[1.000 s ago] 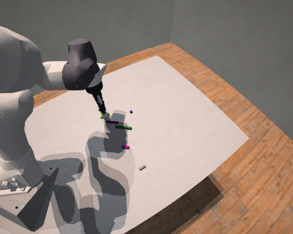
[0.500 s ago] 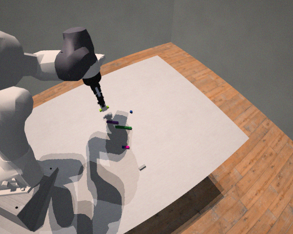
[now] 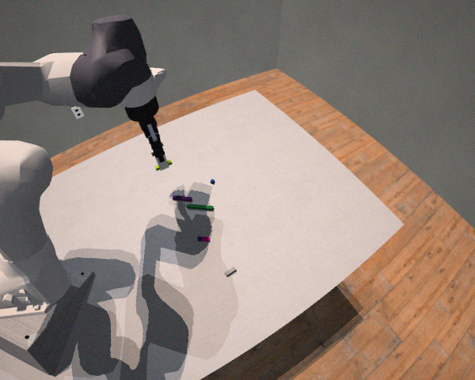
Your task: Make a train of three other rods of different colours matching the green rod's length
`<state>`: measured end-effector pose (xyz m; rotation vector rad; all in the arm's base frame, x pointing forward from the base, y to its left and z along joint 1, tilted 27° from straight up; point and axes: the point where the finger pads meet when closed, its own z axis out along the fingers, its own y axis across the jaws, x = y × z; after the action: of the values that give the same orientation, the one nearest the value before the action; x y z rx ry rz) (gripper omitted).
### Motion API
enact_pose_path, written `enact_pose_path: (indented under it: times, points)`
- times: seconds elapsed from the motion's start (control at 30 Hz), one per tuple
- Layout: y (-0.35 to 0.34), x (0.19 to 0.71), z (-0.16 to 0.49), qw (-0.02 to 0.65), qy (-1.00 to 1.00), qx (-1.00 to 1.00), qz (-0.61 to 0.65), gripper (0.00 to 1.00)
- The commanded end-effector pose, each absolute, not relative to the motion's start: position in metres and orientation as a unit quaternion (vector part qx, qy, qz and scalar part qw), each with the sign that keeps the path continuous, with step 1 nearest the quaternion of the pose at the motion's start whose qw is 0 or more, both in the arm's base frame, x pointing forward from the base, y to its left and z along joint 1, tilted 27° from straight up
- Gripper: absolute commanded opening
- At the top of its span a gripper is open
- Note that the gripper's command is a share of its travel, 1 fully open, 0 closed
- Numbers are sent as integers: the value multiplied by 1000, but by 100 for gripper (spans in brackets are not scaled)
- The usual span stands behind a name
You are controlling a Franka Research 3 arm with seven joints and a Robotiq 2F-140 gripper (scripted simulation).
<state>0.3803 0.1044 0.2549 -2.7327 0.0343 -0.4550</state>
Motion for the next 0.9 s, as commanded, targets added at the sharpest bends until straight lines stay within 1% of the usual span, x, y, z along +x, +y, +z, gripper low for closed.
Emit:
enact_pose_path:
  times: [0.0,0.13,0.33,0.4,0.43,0.8,0.87]
  points:
    - [101,375,252,177,-1,-972,-155,3]
    - [98,378,252,179,5,-972,-153,3]
    - [32,414,236,211,108,-963,-124,3]
    - [32,414,236,211,108,-963,-124,3]
    - [4,424,228,217,144,-958,-117,3]
    - [-117,438,189,216,278,-931,-97,3]
    - [-125,438,187,215,286,-929,-96,3]
